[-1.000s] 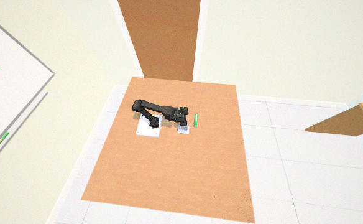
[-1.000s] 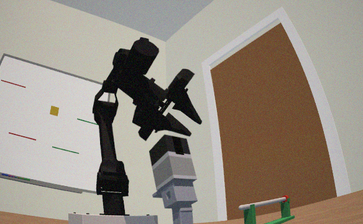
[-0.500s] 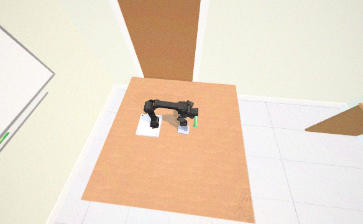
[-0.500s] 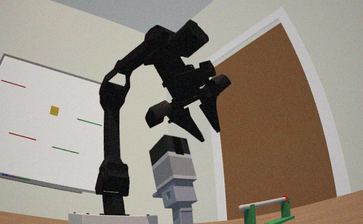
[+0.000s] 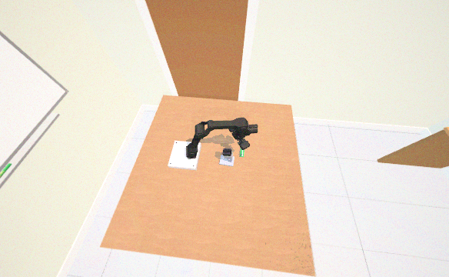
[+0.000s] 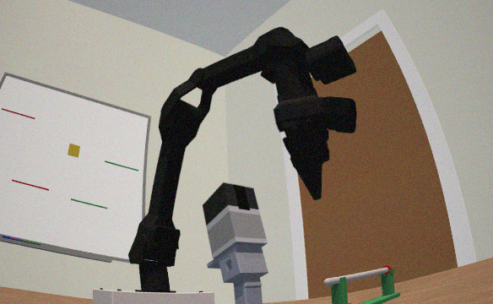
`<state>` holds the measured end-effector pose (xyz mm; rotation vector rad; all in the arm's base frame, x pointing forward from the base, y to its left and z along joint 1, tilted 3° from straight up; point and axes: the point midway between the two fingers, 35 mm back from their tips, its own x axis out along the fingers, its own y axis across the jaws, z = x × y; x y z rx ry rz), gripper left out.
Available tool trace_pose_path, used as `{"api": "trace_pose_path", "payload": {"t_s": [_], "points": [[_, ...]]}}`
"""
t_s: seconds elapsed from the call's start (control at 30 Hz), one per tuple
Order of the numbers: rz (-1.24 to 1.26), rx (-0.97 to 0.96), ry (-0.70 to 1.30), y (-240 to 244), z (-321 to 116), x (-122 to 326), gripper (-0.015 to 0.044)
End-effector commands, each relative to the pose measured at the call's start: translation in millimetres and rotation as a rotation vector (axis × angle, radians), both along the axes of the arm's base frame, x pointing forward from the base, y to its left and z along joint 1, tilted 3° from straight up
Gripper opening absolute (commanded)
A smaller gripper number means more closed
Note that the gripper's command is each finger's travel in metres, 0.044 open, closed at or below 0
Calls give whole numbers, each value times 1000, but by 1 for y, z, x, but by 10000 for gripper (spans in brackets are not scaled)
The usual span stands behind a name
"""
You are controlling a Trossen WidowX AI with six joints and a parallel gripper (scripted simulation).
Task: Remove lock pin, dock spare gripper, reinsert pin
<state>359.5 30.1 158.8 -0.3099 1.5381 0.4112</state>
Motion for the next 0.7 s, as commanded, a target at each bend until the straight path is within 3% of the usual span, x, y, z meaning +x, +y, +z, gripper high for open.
{"api": "trace_pose_path", "payload": {"t_s": [0.0, 0.67], "points": [[886, -312, 132, 16, -26, 51, 180], [886, -312, 132, 16, -40, 55, 180]]}}
